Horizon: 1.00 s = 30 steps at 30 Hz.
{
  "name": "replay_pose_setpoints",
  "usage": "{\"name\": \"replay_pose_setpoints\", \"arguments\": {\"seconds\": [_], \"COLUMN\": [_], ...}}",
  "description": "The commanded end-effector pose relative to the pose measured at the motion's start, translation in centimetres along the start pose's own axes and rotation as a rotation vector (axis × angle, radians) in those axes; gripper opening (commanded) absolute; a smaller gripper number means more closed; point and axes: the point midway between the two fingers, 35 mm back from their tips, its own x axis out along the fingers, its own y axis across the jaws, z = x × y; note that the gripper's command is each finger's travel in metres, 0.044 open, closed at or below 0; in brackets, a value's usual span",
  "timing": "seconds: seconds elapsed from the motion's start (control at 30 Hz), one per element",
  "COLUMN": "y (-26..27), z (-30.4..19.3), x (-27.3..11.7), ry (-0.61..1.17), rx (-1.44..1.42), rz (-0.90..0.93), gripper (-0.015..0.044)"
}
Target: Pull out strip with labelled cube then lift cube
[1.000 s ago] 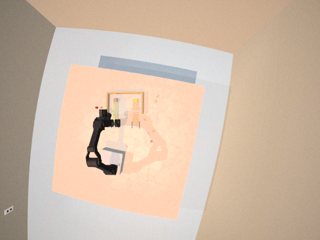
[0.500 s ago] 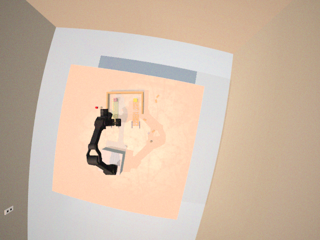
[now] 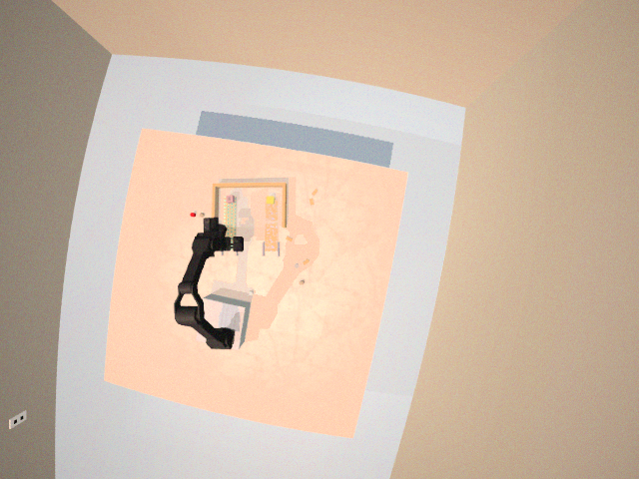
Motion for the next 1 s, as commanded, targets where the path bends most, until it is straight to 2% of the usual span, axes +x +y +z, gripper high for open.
{"name": "replay_pose_setpoints", "arguments": {"seconds": [0.0, 0.27, 0.97], "y": [-0.1, -0.1, -0.1], "z": [-0.1, -0.1, -0.1], "x": [0.8, 2.0, 2.0], "ry": [0.004, 0.004, 0.004], "rx": [0.002, 0.002, 0.002], "rz": [-0.002, -0.002, -0.002], "gripper": [0.0000, 0.0000, 0.0000]}}
